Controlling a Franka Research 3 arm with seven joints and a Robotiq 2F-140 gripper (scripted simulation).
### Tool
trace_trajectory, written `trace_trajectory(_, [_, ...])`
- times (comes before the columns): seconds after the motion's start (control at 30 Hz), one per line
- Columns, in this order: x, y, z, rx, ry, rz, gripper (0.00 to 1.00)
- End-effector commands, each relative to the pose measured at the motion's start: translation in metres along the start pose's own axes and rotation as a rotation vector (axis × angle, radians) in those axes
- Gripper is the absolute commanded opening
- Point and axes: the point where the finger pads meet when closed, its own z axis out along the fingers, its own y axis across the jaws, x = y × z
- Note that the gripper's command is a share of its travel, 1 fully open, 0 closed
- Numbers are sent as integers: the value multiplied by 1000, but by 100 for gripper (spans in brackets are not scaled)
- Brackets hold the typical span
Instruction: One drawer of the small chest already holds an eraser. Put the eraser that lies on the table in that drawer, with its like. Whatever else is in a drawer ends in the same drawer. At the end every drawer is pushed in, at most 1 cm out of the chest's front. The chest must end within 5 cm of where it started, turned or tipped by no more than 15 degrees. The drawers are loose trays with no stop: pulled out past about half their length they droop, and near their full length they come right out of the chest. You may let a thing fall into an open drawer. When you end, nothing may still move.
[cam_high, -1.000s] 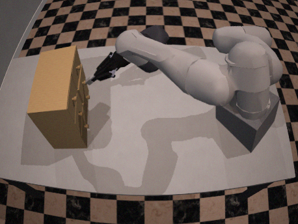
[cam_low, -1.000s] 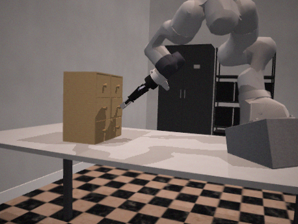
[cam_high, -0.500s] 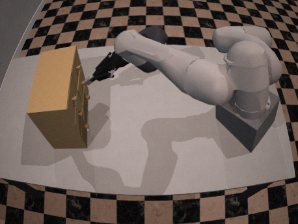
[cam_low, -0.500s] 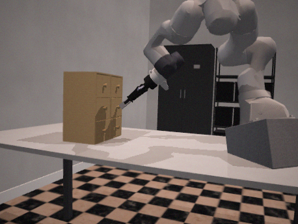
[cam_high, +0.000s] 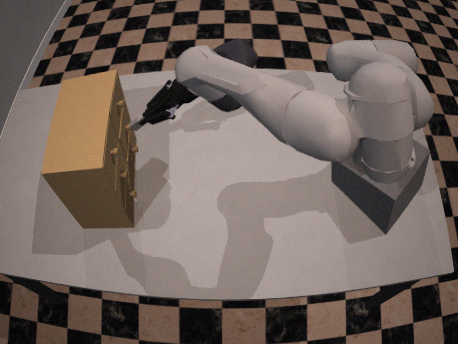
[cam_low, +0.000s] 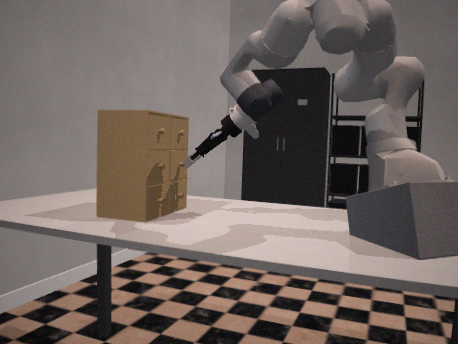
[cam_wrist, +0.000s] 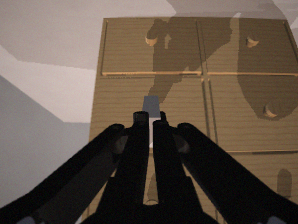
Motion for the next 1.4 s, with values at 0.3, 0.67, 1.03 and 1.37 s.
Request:
trace_trajectory(0.3, [1, -1, 1, 2, 4, 6, 0])
trace_trajectory(0.67, [1, -1, 1, 2, 4, 6, 0])
trace_trajectory(1.03, [1, -1, 1, 2, 4, 6, 0])
trace_trajectory(1.37, [6, -1, -4, 2, 4, 6, 0])
